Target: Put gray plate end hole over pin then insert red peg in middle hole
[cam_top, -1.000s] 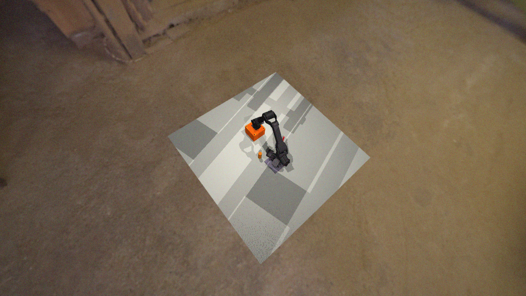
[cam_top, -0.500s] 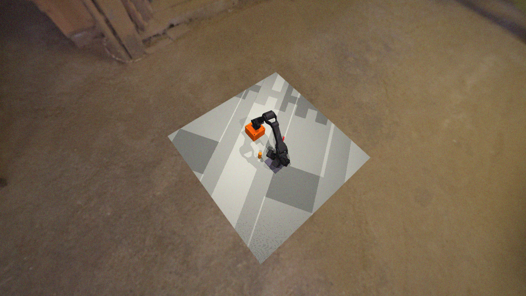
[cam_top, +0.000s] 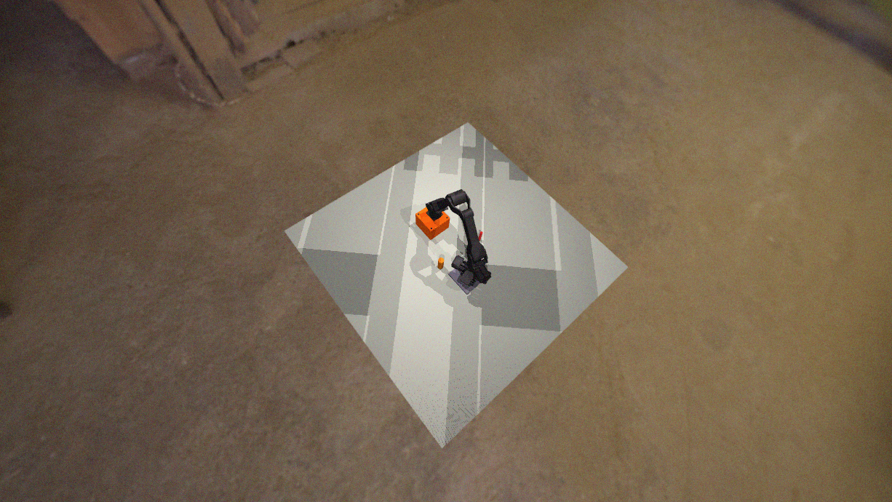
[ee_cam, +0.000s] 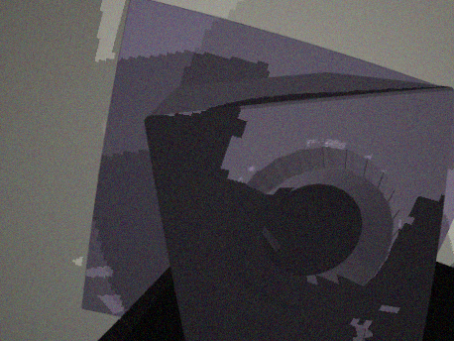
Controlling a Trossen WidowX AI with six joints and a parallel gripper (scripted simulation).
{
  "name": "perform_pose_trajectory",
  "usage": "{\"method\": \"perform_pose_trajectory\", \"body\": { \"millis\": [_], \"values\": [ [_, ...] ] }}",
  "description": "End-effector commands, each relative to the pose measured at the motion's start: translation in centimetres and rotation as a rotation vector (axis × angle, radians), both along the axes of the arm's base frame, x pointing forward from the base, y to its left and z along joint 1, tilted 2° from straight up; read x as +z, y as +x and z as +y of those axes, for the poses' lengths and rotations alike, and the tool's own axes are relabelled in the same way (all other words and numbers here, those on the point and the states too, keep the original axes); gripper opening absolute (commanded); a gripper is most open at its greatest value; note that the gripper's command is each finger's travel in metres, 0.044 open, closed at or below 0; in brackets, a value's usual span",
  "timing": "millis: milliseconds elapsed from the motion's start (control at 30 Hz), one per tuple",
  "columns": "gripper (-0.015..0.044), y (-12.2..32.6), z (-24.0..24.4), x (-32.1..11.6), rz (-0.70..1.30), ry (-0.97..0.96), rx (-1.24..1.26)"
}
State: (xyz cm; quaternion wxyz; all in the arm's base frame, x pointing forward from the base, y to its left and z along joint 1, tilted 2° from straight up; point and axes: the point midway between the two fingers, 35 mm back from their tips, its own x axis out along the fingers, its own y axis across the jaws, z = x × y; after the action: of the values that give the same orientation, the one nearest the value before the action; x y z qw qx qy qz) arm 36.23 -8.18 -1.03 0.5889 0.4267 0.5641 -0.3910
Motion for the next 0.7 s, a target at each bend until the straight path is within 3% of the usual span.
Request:
{"method": "perform_pose_trajectory", "body": {
  "millis": [0, 500, 667],
  "values": [
    [0.0000, -0.1, 0.1, -0.9, 0.008, 0.004, 0.002],
    [0.0000, 0.0, 0.1, -1.5, 0.003, 0.001, 0.001],
    [0.0131, 0.0, 0.1, -1.5, 0.003, 0.001, 0.001]
  ]
}}
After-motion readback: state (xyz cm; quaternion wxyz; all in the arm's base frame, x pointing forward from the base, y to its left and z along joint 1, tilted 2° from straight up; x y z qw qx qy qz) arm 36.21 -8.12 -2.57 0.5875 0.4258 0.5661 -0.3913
